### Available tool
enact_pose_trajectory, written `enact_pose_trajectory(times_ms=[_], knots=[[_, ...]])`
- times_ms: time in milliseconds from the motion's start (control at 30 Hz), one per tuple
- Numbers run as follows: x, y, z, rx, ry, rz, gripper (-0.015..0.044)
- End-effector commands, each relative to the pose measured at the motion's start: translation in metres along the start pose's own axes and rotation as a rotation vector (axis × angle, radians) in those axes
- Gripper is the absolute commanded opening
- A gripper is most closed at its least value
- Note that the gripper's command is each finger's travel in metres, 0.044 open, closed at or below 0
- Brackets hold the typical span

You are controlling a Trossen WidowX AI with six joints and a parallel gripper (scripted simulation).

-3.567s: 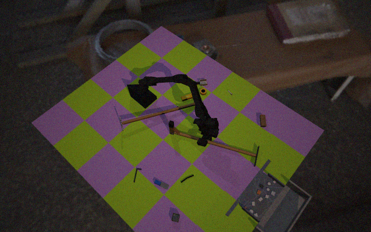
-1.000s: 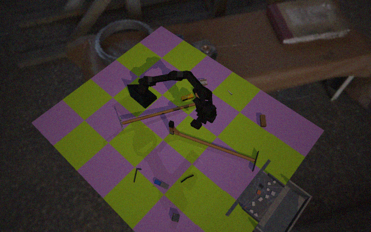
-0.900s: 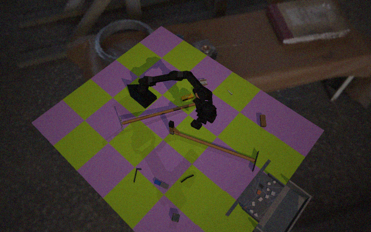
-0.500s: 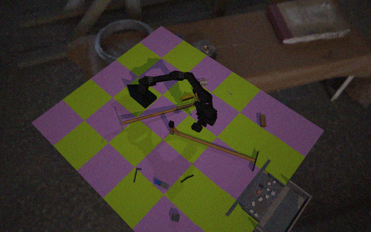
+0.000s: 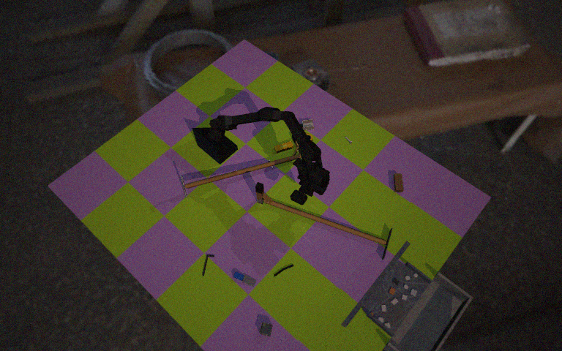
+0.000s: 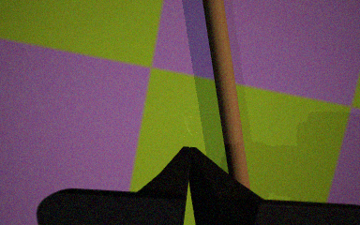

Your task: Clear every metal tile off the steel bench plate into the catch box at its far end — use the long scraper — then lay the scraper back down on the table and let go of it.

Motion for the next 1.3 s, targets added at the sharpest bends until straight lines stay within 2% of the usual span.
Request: enact_pose_trajectory(times_ms=[0, 1267], knots=[[0.002, 0.001, 0.009, 0.003, 0.004, 0.003, 0.0000], [0.025, 0.010, 0.086, -0.005, 0.004, -0.024, 0.0000]])
Point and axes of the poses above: the point midway between the two fingers, 35 mm back from their tips, its own z axis out along the fingers, its own y axis across the jaws, x = y × z, the point moved 6 cm from there along -z, back along the fingers, and after that the axes turned 15 degrees about -z, right-handed, at the moved point
